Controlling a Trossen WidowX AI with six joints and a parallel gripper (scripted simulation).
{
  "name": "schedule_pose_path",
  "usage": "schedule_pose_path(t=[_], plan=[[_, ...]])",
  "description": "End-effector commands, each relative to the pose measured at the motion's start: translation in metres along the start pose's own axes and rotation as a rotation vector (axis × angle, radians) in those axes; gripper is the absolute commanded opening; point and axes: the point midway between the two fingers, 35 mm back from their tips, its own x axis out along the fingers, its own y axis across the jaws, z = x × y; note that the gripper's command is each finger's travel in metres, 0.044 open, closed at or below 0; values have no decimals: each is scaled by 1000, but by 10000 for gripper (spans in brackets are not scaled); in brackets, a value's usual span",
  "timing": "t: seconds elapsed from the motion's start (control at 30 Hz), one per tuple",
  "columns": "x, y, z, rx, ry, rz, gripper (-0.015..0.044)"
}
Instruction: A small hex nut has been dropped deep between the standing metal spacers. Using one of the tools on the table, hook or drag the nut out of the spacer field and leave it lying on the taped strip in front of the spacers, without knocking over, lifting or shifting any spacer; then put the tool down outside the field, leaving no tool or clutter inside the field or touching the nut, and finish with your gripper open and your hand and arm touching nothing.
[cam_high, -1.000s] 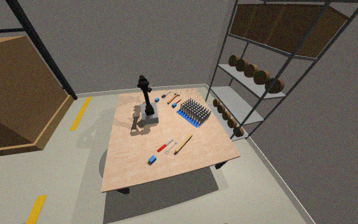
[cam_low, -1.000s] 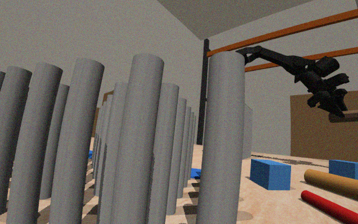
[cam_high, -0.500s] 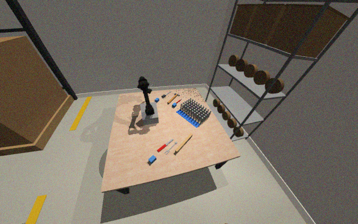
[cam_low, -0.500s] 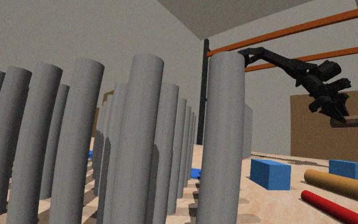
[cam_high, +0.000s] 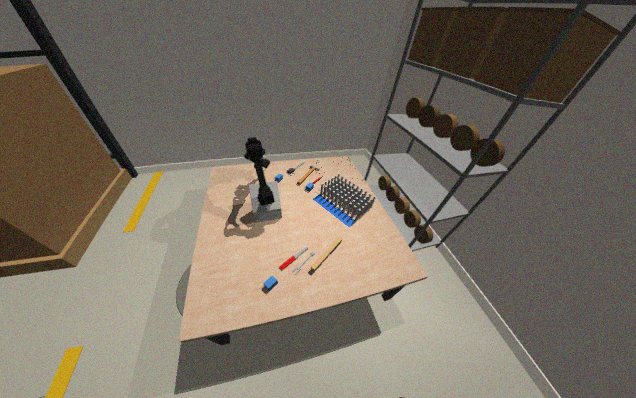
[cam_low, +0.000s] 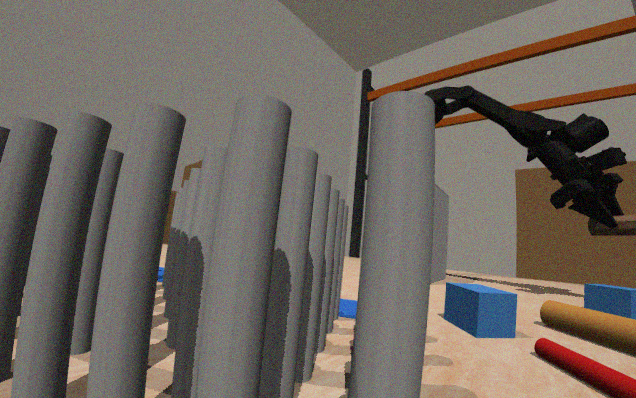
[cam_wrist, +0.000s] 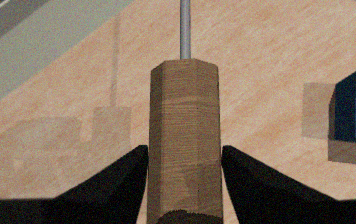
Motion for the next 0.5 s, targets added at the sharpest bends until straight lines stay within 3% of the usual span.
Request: schedule_pose_path(t=[0.0, 0.47], plan=[[6, 0, -3, 4, 1, 4, 0], [20, -4, -10, 4, 1, 4, 0]])
